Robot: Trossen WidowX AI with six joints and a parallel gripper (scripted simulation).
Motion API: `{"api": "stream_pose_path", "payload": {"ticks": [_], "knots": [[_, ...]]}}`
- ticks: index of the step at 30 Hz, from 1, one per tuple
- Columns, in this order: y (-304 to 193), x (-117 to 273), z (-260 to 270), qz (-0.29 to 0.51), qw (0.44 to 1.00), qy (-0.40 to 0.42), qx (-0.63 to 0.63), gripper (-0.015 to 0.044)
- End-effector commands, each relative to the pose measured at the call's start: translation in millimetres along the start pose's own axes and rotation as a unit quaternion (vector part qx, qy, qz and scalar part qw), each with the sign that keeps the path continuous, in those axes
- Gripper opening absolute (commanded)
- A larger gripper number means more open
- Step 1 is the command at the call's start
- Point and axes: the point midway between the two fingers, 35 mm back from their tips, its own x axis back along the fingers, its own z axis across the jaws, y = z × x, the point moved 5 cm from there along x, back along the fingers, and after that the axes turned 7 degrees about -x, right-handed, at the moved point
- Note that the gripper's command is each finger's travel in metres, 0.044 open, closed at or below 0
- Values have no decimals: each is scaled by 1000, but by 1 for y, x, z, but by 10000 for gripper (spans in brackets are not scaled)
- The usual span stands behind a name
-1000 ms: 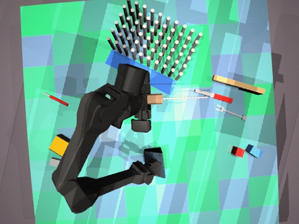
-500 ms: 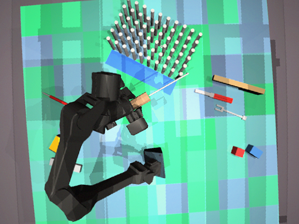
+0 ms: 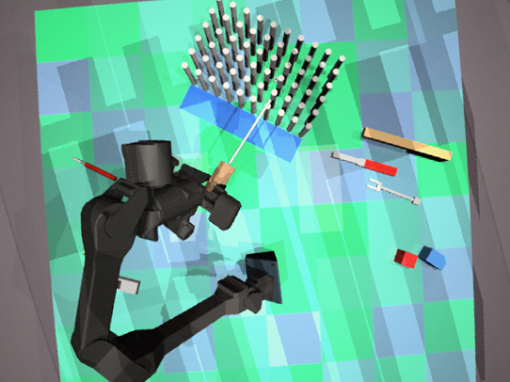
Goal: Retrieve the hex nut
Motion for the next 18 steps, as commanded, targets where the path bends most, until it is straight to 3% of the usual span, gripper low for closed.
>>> {"api": "stream_pose_path", "payload": {"ticks": [1,9,18], "knots": [[10,1,-2,6,998,2,62,0],[11,-2,-3,6,998,2,65,0],[24,-46,-18,6,998,4,66,0]]}}
